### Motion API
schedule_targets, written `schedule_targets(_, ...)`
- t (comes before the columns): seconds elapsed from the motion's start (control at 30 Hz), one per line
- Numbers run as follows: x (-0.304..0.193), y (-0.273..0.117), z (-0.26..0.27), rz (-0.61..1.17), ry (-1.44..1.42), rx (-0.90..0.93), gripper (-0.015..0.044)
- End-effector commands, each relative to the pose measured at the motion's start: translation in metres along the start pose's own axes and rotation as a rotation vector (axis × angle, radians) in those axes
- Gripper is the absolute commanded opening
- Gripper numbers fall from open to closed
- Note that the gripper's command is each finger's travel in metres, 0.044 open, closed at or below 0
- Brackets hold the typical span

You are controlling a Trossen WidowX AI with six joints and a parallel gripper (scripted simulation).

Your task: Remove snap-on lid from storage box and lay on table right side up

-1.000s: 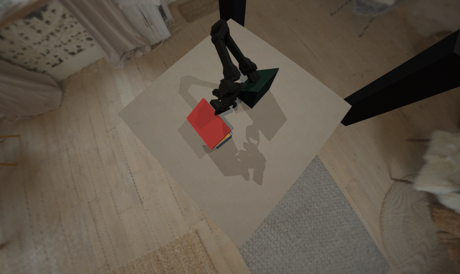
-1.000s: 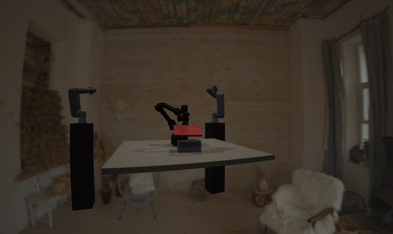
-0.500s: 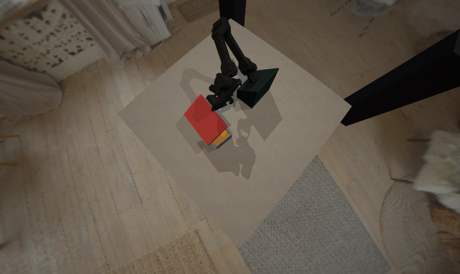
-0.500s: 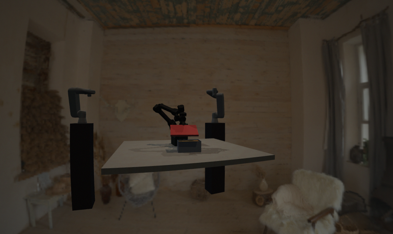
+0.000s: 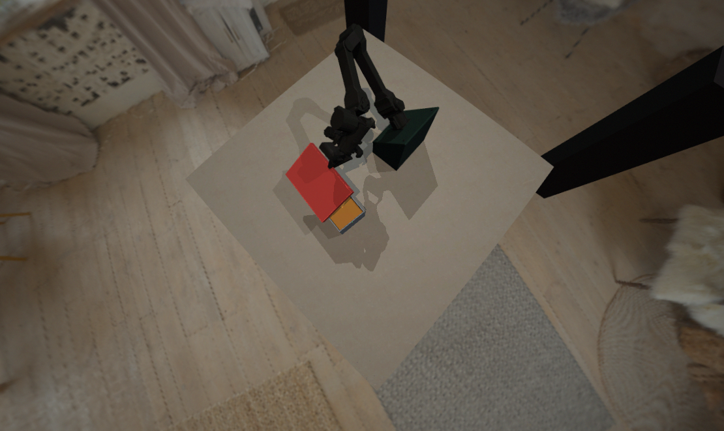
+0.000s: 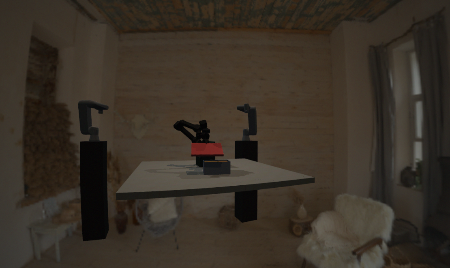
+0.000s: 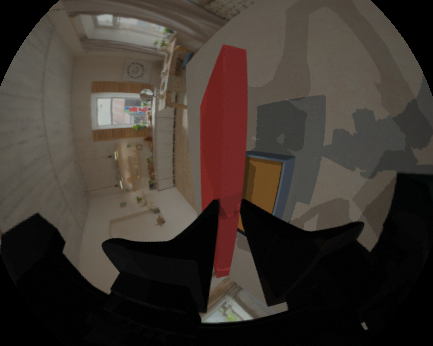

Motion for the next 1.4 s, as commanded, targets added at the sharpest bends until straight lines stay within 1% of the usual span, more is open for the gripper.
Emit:
schedule_targets(0.0, 0.007, -0.002, 0.0, 0.006, -0.001, 0.008, 0.0)
schedule_targets(1.37, 0.089, -0.005, -0.01, 0.004, -0.004, 0.008, 0.0)
Point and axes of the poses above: the point midway between the two fingers, 35 mm back from their tips, its own y axis out along the fingers, its own z axis across the jaws, x = y × z, the point moved 10 cm from there along -y, back along the fingers, and after that the axes turned 5 degrees about -y, right-handed, at the moved point
